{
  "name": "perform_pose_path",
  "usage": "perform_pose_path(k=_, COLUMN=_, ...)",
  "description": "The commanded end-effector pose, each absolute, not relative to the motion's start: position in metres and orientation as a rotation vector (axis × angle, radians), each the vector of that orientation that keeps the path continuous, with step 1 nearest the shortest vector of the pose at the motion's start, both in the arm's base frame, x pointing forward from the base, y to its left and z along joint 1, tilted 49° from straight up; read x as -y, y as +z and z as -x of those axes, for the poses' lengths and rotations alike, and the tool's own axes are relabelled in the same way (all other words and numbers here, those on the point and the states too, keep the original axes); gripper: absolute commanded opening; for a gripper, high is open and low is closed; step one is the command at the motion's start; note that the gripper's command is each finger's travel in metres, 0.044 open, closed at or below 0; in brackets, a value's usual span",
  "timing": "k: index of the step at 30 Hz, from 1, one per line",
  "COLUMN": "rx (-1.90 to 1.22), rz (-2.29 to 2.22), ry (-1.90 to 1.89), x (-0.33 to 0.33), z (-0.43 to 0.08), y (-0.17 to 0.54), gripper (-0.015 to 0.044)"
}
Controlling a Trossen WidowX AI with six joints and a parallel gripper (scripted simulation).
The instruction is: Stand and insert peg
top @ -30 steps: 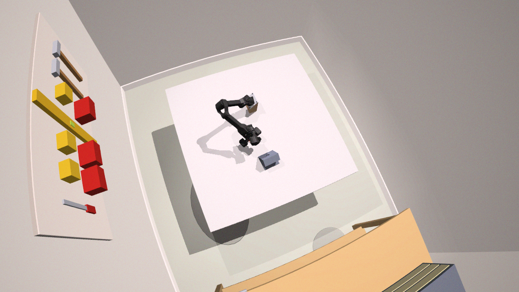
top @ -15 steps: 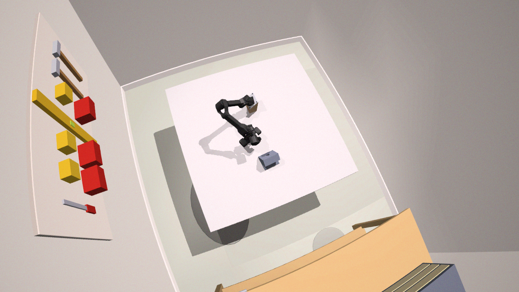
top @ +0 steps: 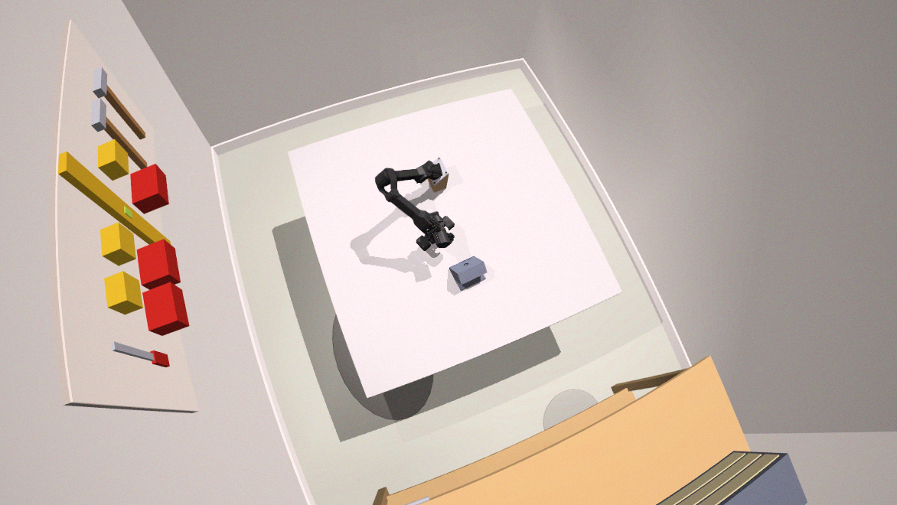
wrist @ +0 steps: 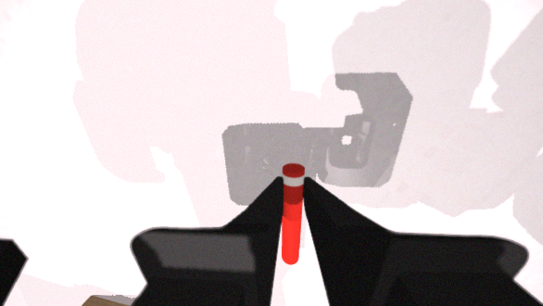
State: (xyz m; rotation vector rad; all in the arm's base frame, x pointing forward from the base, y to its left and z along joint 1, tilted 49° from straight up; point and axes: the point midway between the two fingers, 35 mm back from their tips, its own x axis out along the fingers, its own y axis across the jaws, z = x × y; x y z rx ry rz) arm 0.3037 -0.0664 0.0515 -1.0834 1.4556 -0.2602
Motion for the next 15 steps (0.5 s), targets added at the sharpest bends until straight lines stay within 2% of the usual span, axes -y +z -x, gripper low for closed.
perform_pose_path(k=1, rx=-1.455, rz=1.089, ry=-0.259, x=0.0666, z=-0.3036, y=0.0516, gripper=0.0051)
perform_pose_path(k=15, rx=-1.349, rz=1.081, ry=-0.191, x=0.0626, z=-0.2982, y=0.0578, gripper=0.0051)
